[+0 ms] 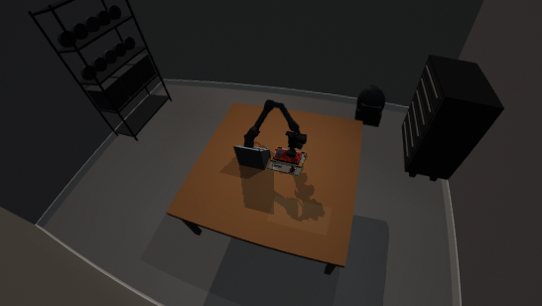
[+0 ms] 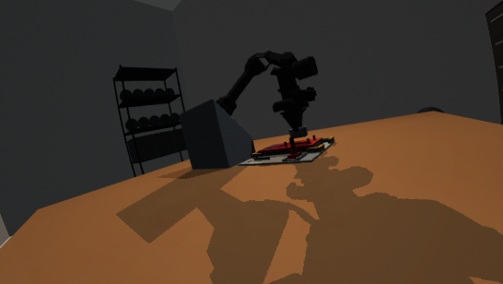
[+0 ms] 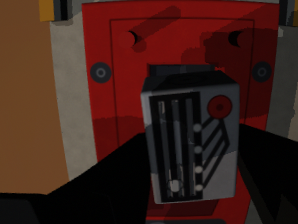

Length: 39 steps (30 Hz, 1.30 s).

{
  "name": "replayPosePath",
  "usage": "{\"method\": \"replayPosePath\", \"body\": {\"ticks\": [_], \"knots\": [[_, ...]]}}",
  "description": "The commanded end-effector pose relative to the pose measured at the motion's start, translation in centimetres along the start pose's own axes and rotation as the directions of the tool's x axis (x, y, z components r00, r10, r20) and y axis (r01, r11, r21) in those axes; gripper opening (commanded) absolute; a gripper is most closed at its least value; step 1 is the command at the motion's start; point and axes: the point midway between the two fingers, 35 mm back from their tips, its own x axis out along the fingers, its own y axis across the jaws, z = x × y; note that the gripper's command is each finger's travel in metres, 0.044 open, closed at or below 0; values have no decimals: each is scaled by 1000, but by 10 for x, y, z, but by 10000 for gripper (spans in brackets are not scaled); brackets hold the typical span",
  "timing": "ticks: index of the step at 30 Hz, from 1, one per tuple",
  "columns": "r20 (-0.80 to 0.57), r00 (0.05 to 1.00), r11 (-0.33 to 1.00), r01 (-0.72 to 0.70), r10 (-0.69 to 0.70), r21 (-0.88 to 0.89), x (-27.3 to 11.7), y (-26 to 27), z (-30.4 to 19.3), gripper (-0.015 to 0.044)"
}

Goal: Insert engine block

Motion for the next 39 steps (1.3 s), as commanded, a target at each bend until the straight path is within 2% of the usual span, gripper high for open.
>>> {"method": "replayPosePath", "body": {"ticks": [1, 10, 20, 39], "knots": [[1, 1000, 1000, -4, 4, -8, 1, 1, 0, 159], [1, 1000, 984, -5, 5, 179, 3, 0, 0, 159], [1, 1000, 998, -5, 5, 59, 6, 0, 0, 159], [1, 1000, 995, -5, 5, 101, 11, 0, 0, 159]]}}
